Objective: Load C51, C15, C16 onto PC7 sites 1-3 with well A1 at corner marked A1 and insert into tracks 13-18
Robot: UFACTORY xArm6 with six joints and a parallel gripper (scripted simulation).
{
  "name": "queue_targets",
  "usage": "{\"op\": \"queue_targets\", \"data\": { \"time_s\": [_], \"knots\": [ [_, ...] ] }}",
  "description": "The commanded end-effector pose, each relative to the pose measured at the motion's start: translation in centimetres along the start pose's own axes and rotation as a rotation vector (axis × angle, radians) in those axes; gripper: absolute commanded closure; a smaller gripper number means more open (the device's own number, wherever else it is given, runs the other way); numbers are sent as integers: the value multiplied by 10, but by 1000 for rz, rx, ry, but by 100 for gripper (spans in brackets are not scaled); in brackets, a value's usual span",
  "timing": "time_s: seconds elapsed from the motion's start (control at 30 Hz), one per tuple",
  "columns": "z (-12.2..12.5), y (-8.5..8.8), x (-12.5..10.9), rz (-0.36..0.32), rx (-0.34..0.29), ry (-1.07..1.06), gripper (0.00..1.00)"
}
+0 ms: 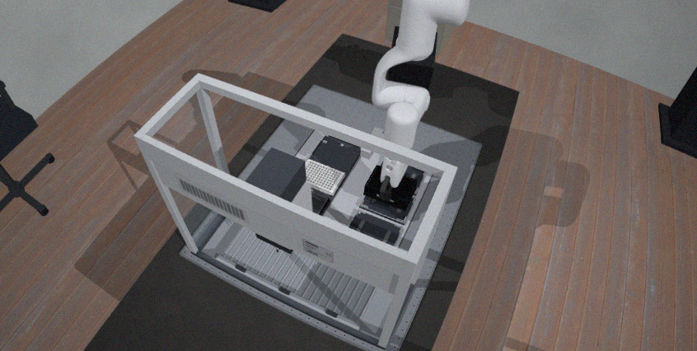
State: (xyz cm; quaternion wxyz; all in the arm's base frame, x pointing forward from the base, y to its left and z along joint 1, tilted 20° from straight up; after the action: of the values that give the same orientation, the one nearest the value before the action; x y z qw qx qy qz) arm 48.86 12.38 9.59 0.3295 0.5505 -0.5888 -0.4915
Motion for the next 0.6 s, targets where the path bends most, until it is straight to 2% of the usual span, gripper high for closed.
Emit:
{"op": "queue_targets", "data": {
  "time_s": [0.0, 0.57],
  "knots": [
    [-1, 6, -1, -1, 3, 0, 100],
    [-1, 31, -1, -1, 3, 0, 100]
  ]
}}
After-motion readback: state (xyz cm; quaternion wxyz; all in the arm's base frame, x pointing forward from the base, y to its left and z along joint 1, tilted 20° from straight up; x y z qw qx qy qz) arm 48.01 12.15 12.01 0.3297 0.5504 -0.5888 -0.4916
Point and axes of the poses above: the point where the finger pads meet when closed, its own y axis back along the fingers, its own z axis across the jaws, x = y × z, the point moved 4 cm from there along y, back along the fingers, and after that the axes turned 12 degrees about -y, right-handed, at the moved point
